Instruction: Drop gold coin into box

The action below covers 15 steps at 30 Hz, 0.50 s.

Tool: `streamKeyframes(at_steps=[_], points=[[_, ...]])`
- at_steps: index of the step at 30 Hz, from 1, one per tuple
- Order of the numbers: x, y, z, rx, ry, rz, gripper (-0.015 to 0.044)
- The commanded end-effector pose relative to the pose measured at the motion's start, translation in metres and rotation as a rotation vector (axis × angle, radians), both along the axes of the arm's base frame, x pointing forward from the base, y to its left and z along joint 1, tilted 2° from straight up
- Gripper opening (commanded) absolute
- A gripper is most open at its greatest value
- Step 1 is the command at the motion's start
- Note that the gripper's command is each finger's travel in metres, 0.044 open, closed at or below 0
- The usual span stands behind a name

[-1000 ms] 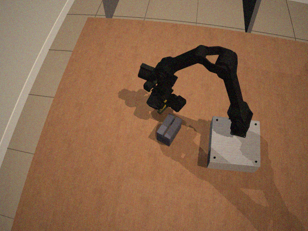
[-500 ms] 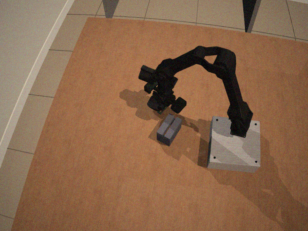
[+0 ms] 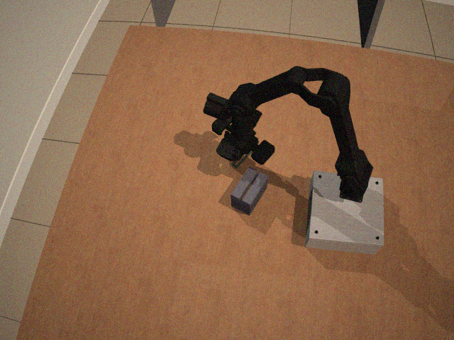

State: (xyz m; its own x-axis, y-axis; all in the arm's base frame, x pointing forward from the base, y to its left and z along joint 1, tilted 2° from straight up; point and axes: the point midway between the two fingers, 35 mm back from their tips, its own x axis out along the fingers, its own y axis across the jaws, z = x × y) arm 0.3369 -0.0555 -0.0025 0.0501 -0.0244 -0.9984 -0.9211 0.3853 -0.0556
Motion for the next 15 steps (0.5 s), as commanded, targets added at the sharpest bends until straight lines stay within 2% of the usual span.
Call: streamKeyframes(at_steps=[1, 15], points=[[0.001, 0.001, 0.01, 0.004, -0.001, 0.005, 0.0], [0.0, 0.001, 0.045, 0.004, -0.001, 0.005, 0.0]])
